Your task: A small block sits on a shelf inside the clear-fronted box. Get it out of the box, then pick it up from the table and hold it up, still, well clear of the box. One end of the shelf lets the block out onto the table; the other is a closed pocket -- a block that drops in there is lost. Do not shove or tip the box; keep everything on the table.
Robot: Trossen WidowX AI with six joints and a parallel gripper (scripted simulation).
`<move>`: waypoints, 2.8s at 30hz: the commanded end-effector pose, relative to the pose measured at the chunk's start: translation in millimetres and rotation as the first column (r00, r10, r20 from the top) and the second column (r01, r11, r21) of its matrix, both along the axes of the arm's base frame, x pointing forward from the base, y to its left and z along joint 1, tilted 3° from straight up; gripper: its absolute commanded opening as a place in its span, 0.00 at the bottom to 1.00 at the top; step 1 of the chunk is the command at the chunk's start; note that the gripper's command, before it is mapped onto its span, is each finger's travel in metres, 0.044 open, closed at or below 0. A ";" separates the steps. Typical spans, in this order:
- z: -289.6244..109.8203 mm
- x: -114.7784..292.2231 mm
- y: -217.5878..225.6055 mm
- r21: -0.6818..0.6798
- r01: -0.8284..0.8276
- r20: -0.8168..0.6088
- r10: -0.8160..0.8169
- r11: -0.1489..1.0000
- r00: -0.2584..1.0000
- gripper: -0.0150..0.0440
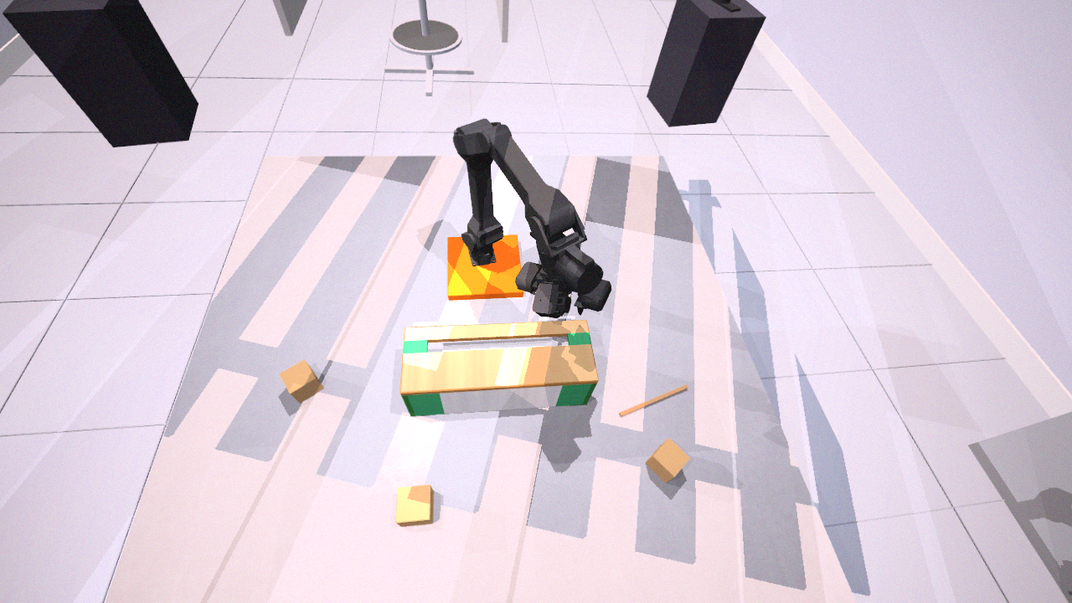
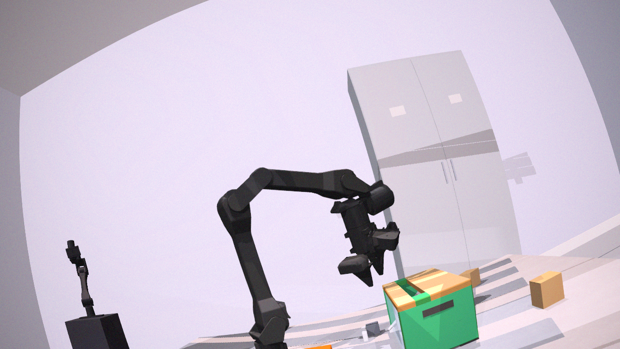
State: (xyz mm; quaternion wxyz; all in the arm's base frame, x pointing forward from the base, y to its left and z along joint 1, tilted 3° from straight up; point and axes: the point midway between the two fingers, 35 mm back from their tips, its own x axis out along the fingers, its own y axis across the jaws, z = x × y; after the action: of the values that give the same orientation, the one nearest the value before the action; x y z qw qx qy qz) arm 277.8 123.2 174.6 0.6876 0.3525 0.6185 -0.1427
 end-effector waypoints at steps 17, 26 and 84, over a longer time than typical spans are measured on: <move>-0.1 -14.7 16.1 -0.529 -0.836 -0.162 0.984 -0.148 -0.072 0.74; 0.8 -18.1 19.9 -0.505 -0.659 -0.344 0.831 -0.557 -0.438 0.74; -26.2 -22.1 33.4 0.090 0.568 -0.523 -0.524 -0.818 -0.672 0.74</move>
State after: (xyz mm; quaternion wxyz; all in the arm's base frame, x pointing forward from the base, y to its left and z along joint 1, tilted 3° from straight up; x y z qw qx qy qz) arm 252.5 157.1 176.3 -0.0560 0.8538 -0.0701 -0.5128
